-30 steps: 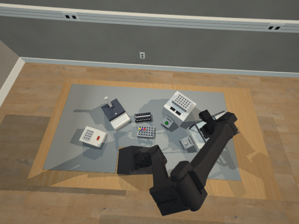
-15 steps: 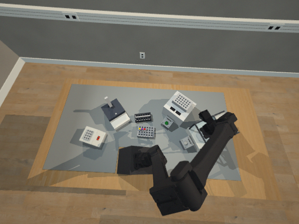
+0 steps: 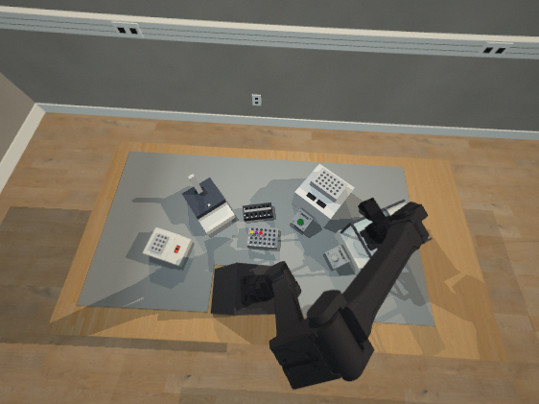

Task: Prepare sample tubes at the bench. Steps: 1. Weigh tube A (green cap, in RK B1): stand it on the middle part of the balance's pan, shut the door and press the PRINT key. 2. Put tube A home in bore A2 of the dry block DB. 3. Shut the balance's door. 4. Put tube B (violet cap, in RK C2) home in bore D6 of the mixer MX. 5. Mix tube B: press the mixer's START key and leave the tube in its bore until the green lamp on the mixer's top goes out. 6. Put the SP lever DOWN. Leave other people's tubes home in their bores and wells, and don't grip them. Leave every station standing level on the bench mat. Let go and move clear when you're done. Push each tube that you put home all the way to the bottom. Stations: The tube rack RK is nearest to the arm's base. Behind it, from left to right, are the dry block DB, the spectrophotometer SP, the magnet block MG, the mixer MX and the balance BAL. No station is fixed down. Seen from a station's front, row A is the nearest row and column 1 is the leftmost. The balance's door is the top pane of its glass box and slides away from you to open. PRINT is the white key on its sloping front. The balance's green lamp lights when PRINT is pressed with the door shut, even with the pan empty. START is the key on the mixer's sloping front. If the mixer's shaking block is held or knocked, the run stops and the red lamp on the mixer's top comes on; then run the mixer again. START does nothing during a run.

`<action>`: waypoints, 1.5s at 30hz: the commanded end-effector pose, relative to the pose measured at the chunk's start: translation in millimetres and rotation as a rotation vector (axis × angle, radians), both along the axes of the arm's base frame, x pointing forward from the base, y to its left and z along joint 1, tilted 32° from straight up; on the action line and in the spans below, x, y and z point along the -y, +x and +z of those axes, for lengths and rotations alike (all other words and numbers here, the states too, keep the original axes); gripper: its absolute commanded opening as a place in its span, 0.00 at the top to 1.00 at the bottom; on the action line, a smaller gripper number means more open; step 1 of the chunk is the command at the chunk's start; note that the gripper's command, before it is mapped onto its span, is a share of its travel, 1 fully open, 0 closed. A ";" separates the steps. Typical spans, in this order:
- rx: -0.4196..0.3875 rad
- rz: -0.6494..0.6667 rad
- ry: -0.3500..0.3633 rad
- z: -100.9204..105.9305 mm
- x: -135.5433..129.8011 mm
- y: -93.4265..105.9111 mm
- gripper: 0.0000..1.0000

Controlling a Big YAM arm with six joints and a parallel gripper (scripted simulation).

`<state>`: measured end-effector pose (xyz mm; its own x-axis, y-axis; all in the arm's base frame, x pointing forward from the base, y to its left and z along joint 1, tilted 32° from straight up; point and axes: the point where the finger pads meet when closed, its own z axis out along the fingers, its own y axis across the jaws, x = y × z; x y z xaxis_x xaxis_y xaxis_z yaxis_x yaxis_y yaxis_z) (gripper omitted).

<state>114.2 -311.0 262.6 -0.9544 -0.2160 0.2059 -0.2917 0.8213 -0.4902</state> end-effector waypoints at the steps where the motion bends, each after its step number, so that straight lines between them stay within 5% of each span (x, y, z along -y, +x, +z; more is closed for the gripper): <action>1: 0.003 -0.001 -0.001 1.0 -6.0 0.2 0.94; 21: 0.003 -0.001 -0.001 1.0 -6.0 0.2 0.94; 22: 0.014 -0.003 -0.026 22.1 12.0 5.6 0.70; 36: 0.013 0.000 -0.023 14.5 6.4 3.6 0.70; 45: 0.029 0.001 -0.044 42.0 -2.4 8.2 0.70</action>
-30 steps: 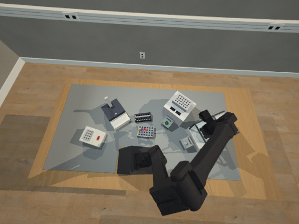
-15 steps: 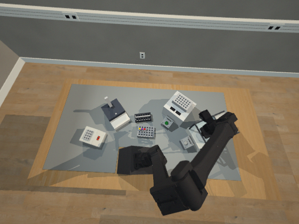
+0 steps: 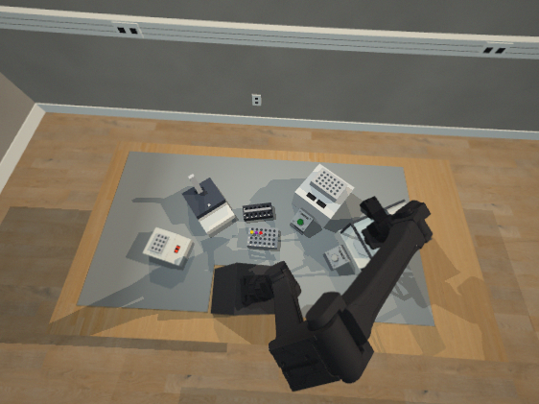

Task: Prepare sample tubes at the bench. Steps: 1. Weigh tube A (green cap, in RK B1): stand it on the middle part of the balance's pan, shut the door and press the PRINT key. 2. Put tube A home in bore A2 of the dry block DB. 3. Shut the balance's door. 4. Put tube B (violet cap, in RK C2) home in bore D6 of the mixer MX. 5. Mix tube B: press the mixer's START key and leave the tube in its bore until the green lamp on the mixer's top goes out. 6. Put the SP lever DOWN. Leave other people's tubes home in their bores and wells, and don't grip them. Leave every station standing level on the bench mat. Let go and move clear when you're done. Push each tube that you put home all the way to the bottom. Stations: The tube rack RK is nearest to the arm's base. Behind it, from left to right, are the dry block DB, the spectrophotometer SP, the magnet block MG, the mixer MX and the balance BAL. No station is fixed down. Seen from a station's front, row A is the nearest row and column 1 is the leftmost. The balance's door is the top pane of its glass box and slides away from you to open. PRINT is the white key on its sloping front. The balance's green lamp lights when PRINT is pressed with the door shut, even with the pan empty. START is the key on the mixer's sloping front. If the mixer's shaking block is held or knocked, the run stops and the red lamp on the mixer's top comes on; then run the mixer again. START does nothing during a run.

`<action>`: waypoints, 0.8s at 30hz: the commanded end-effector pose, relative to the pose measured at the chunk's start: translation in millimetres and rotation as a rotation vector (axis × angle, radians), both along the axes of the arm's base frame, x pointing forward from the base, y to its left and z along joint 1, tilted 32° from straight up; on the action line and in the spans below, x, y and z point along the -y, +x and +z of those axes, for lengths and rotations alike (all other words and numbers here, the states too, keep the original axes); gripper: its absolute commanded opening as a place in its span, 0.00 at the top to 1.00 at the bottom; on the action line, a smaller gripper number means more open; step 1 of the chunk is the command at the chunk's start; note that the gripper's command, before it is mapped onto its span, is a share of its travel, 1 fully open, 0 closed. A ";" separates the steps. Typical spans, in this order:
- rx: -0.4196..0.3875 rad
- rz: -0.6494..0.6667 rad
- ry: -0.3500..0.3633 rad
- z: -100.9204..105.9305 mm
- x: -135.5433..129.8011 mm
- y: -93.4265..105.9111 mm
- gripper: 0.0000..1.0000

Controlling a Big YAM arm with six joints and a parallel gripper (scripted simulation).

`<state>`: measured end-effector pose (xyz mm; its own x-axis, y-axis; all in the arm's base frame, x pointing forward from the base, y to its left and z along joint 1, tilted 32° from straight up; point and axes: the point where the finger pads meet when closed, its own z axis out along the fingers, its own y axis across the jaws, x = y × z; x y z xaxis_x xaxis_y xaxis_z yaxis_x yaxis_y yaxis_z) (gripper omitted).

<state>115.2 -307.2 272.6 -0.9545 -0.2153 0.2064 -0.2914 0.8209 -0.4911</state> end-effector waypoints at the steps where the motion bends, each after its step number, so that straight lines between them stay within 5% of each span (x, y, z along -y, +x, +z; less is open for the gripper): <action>1: 0.026 0.002 -0.038 31.5 1.4 7.9 0.70; 24: 0.036 0.002 -0.049 62.4 -18.9 7.6 0.70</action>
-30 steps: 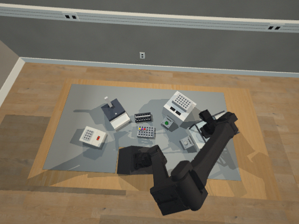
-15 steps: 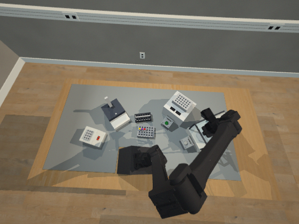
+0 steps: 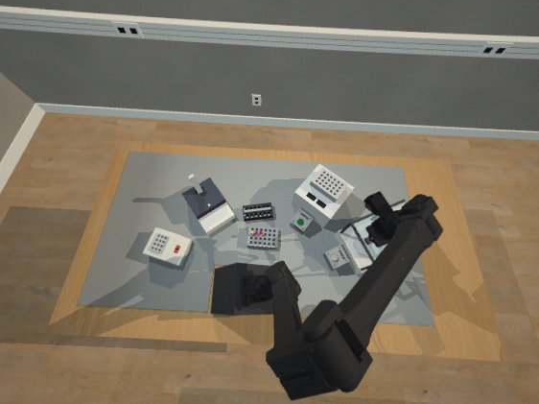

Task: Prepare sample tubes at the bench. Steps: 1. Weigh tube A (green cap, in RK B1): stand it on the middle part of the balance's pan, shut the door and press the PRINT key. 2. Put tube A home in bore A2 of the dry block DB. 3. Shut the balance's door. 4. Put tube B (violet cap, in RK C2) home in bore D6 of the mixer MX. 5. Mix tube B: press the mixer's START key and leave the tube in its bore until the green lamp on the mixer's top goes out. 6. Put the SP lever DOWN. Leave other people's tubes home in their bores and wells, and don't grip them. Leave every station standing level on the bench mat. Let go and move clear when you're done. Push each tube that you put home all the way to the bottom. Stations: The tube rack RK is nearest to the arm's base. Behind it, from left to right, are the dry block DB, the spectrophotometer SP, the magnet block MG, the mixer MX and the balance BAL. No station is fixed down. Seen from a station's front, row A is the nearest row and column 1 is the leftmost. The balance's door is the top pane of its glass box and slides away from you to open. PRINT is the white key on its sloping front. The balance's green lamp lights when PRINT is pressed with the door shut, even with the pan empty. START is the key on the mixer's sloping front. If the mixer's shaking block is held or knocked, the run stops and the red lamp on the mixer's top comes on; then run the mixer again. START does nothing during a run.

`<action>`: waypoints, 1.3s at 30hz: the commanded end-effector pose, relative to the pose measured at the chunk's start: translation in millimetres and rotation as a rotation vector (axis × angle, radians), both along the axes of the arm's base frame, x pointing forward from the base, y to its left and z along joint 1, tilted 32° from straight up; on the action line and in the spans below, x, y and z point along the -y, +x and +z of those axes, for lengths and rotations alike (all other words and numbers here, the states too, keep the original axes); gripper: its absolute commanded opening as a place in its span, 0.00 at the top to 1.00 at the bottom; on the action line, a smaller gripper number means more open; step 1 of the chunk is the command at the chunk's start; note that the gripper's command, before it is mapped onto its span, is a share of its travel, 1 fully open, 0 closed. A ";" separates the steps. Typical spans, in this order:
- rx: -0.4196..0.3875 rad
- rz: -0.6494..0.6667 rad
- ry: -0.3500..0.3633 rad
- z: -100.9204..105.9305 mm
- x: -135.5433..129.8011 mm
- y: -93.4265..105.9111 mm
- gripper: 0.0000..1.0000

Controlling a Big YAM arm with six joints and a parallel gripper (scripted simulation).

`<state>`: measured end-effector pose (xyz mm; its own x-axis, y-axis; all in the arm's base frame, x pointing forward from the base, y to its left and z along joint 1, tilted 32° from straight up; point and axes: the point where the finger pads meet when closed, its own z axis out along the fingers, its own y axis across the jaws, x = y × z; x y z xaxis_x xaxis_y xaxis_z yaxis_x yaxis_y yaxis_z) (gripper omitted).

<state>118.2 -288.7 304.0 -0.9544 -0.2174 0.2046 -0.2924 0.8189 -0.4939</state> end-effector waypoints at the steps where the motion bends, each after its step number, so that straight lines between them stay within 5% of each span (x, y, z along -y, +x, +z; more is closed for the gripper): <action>1: 0.017 -0.001 -0.021 23.6 3.6 8.0 0.70; 7: 0.034 -0.001 -0.044 40.2 -6.9 5.1 0.70; 11: 0.013 -0.003 -0.019 24.3 -4.5 3.1 0.70; 39: 0.013 -0.003 -0.019 24.3 -4.5 3.1 0.70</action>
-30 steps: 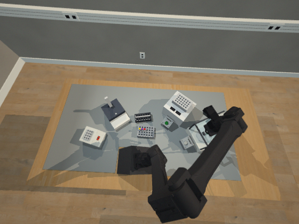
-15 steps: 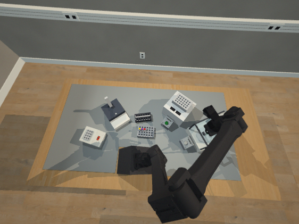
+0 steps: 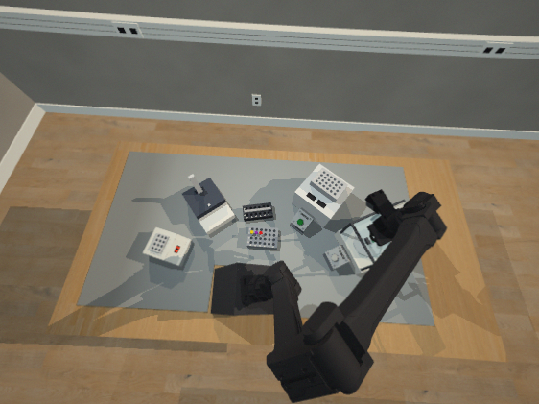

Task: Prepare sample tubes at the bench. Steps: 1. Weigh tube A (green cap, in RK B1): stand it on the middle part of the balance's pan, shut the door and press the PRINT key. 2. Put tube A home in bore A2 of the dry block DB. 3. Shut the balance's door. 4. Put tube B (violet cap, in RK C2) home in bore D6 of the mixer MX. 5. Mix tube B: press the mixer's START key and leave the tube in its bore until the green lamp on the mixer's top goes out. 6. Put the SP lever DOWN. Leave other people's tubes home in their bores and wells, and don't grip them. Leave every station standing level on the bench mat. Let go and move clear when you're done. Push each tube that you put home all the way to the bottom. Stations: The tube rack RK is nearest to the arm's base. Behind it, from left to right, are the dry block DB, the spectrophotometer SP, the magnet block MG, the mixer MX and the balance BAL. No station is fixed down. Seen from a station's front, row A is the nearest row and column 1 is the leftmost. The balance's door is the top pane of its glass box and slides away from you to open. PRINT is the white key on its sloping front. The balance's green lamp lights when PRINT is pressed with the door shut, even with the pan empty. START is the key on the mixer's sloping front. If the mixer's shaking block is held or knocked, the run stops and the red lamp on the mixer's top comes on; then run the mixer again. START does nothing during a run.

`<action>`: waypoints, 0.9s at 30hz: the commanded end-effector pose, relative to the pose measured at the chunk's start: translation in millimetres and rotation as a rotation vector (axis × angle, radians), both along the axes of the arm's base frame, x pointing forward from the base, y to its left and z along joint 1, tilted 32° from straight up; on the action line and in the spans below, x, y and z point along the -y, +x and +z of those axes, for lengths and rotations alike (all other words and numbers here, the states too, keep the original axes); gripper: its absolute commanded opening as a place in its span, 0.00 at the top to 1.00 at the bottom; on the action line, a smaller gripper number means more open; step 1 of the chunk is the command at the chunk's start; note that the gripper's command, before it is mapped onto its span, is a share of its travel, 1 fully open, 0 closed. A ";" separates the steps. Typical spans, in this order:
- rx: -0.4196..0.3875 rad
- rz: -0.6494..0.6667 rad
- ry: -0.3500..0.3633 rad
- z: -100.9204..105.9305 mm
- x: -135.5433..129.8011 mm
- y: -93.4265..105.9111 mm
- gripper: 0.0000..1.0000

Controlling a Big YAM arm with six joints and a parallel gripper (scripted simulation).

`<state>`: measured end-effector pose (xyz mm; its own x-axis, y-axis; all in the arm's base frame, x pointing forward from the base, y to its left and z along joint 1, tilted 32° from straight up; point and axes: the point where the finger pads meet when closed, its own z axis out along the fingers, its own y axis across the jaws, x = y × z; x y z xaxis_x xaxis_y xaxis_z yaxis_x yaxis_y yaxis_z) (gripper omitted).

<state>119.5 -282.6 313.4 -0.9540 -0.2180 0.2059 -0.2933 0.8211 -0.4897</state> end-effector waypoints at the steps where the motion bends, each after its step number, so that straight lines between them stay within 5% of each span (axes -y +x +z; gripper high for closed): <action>1: 0.016 -0.002 -0.023 14.9 1.7 1.7 0.70; 7: 0.016 -0.002 -0.023 14.9 1.7 1.7 0.70; 8: 0.040 -0.051 -0.025 -1.2 -0.1 -5.6 1.00; 17: 0.153 -0.241 -0.029 -33.3 0.3 -8.6 1.00; 19: 0.221 -0.283 -0.071 -7.8 7.5 -0.3 1.00; 21: 0.256 -0.325 -0.080 -5.1 6.1 -1.2 1.00; 22: 0.244 -0.375 -0.053 -36.7 -1.5 -14.1 1.00; 27: 0.312 -0.499 -0.039 -55.2 -1.2 -8.7 1.00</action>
